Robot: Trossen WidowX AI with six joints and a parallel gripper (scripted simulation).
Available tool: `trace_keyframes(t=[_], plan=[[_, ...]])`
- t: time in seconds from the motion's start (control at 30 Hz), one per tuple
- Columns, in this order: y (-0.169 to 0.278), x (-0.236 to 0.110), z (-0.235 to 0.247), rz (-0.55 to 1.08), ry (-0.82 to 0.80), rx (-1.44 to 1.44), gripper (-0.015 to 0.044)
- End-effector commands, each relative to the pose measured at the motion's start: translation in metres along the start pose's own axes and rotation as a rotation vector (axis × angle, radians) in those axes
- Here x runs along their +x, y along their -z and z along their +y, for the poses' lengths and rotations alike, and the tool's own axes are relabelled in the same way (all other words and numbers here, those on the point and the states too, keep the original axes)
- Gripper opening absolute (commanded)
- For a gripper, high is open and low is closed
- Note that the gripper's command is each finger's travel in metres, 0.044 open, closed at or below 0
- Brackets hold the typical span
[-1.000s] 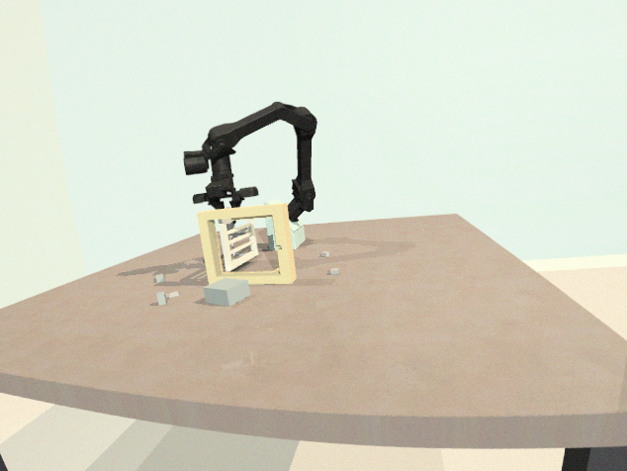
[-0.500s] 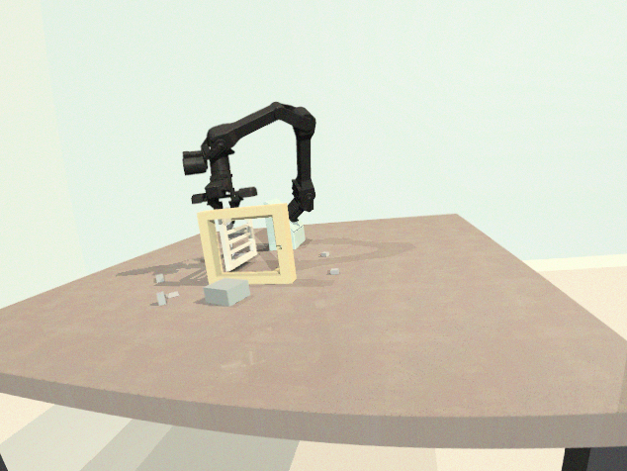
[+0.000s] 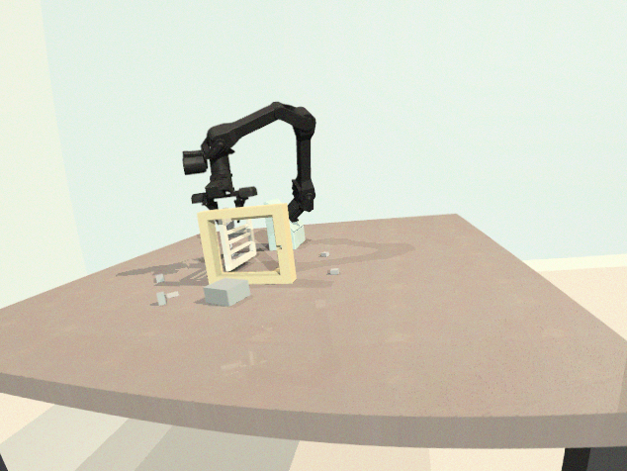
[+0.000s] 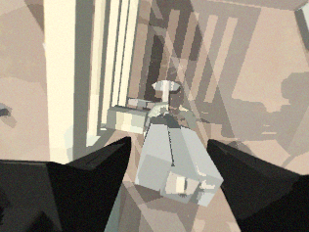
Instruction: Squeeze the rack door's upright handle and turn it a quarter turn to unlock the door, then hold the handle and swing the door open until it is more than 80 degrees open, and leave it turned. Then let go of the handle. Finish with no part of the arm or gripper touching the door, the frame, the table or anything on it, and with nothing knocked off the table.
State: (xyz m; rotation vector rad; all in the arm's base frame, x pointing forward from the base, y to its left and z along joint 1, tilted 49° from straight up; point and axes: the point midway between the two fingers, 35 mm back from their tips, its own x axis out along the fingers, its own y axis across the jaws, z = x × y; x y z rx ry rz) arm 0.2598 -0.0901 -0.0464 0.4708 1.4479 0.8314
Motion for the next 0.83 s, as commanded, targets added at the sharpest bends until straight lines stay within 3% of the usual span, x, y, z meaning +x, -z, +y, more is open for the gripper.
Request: trace_keyframes(t=[0.0,0.8], plan=[[-0.002,-0.006,-0.001,-0.005,0.002,-0.008,0.0294],[-0.002,-0.041,-0.002,-0.004,0.004,-0.007,0.0294]])
